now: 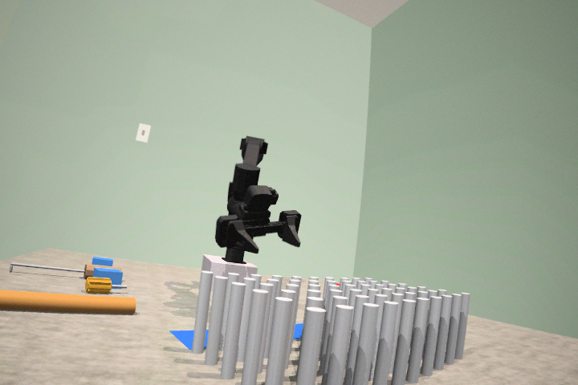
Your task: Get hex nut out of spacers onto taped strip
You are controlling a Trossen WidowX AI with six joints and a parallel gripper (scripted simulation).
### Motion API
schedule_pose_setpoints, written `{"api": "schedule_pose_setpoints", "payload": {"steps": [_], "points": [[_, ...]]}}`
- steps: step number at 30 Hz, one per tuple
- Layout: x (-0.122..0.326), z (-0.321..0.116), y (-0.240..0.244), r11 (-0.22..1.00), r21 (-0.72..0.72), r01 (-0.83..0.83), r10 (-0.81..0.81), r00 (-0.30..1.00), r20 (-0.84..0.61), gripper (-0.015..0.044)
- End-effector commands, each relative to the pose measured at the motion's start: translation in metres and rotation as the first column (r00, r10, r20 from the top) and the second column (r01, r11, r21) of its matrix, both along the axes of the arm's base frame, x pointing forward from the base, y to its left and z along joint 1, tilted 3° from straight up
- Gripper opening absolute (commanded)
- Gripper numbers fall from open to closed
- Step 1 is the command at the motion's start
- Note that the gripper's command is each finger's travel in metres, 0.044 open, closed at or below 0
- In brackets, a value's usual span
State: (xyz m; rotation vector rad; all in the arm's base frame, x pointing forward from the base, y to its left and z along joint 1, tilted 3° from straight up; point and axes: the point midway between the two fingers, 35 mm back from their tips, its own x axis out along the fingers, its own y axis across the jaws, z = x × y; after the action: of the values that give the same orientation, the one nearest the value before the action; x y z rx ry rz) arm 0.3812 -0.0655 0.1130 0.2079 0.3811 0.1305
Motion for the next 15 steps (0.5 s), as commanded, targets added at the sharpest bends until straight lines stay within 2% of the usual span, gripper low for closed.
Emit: {"api": "schedule_pose_setpoints", "payload": {"steps": [1,8,15], "points": [[-0.001,-0.002,0.001,1.0,-0.001,-0.005,0.005,1.0,-0.005,0.044],[-0.001,-0.003,-0.002,1.0,-0.001,0.001,-0.001,1.0,-0.01,0.044],[0.006,-0.021,-0.115,0.968,0.023,0.248,-0.237,0.945,-0.227,0.044]]}}
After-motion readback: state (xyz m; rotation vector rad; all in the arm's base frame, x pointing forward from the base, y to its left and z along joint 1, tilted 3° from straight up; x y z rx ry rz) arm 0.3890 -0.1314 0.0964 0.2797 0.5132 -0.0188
